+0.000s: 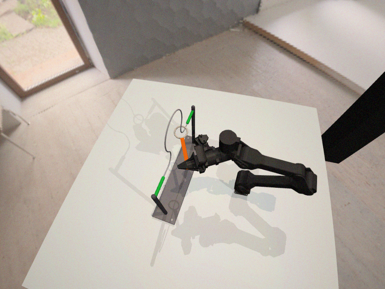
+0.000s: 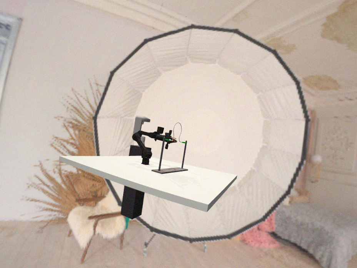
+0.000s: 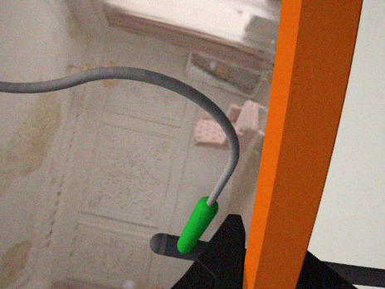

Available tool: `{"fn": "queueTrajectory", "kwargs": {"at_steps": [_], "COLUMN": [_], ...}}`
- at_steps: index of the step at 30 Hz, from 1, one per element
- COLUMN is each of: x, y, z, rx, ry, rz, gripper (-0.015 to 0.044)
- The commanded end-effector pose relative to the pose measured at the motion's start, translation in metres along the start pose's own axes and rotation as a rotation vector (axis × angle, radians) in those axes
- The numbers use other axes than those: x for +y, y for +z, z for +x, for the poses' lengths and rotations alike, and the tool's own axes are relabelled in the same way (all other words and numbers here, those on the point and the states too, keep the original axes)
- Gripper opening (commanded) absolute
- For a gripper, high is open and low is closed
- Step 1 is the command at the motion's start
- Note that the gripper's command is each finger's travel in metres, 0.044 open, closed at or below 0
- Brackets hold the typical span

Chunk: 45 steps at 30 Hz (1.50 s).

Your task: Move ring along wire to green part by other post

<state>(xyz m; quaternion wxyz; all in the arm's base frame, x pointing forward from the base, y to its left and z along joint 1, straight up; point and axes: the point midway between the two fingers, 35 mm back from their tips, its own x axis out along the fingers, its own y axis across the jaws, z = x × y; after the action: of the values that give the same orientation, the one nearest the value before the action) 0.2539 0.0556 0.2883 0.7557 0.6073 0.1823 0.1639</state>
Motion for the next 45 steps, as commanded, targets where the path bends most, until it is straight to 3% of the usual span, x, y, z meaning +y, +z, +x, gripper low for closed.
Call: {"fn": "queueTrajectory", "kwargs": {"at_steps": [1, 45], "x": [0.012, 0.108], "y": [0.000, 0.033], "z": [-0.001, -0.019], "rx": [0.001, -0.024], "ry": [0.039, 0.379], "rz": [0.033, 0.551], "gripper": [-0.0150, -0.0150]}}
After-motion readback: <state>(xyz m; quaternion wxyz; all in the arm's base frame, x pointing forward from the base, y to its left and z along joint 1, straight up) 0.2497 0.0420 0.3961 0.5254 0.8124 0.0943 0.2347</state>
